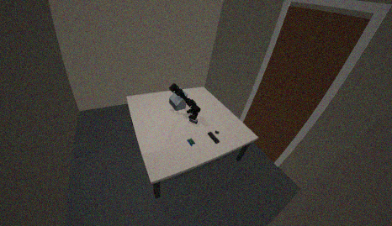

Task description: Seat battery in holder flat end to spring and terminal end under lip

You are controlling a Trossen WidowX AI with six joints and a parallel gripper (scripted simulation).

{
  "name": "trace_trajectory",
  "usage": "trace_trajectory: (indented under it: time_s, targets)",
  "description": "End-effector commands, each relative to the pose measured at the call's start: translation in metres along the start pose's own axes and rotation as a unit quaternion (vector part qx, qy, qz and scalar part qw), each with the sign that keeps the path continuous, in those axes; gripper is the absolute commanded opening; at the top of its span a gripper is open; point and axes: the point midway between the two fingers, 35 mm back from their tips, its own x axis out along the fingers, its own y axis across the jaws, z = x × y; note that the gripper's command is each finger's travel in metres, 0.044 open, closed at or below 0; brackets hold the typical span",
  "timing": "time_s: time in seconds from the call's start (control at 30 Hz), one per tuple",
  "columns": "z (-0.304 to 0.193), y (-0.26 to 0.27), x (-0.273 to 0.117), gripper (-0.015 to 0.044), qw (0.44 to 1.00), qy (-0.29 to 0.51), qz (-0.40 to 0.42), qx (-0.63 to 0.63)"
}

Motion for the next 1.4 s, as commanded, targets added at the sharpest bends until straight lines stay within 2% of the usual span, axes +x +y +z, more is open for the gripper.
trace_trajectory:
  time_s: [0.0,1.03,1.37]
  targets:
    - [-0.001,0.001,0.0,0.0063,1.0,0.012,-0.001,-0.002]
    - [0.014,0.002,0.015,0.0063,0.99,0.138,-0.014,-0.007]
    - [0.02,0.002,0.016,0.0063,0.99,0.141,-0.016,-0.009]
